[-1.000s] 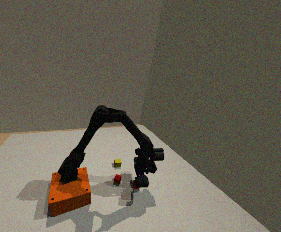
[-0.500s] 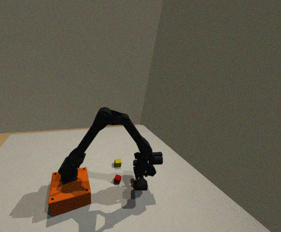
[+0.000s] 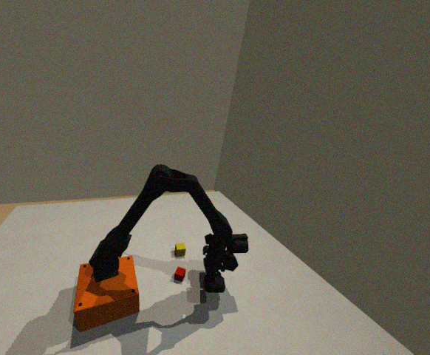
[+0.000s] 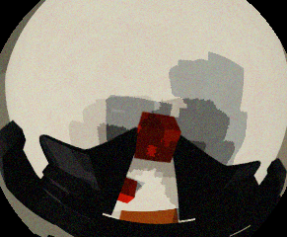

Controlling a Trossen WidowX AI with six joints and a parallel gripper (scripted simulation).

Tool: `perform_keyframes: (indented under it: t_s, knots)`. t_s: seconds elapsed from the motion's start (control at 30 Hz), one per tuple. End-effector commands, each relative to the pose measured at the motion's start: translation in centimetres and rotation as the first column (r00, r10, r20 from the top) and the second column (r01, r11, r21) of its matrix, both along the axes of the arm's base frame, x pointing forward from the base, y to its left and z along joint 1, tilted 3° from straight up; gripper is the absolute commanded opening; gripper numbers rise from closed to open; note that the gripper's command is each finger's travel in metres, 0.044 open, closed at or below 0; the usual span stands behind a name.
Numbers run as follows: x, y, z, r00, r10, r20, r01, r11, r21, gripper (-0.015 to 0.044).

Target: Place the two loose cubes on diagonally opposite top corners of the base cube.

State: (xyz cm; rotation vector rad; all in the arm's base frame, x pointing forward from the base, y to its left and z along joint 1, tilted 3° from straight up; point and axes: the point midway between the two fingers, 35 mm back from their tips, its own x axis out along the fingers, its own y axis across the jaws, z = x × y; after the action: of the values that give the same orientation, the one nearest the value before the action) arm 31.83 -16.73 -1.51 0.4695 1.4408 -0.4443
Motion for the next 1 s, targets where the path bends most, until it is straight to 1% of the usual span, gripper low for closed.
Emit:
perform_keyframes:
  t_s: [0.0,0.97]
  knots:
    - [0.0,0.1,0.6,1.000,-0.002,-0.001,0.002,1.000,0.001,0.0105]
    - [-0.5,0.0,8.9,1.000,-0.006,-0.003,0.006,1.000,0.000,0.0105]
